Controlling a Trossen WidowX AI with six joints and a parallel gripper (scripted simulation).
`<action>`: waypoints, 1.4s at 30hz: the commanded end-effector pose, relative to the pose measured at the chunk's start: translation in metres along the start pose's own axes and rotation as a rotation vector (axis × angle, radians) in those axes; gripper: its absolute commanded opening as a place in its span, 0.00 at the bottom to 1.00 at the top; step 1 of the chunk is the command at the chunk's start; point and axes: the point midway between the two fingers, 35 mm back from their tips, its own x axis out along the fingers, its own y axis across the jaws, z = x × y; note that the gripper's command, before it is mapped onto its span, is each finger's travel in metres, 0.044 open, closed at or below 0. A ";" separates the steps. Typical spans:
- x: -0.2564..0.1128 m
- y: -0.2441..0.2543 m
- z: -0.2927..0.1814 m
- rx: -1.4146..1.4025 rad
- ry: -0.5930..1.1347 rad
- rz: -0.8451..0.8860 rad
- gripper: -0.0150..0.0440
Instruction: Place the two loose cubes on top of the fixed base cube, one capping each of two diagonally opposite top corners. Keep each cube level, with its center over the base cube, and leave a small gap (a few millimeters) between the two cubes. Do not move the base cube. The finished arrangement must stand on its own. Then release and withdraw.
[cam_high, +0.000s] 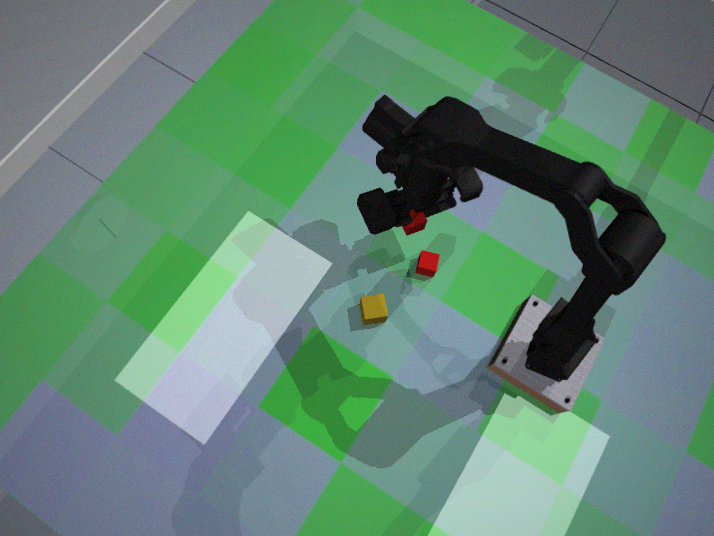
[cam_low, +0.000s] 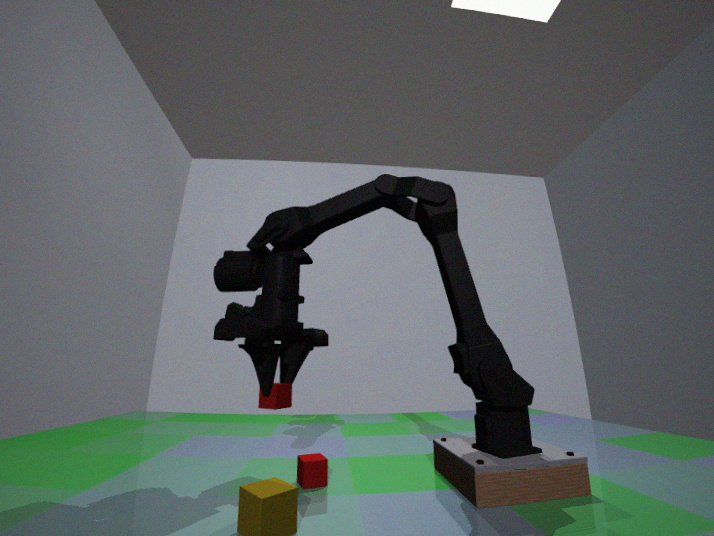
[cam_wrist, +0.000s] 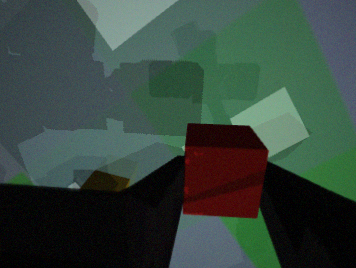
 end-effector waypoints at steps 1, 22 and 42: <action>0.001 0.010 -0.008 -0.049 -0.001 0.008 0.43; 0.012 0.053 -0.051 -0.255 -0.003 0.006 0.43; 0.023 0.083 -0.097 -0.451 -0.006 0.005 0.43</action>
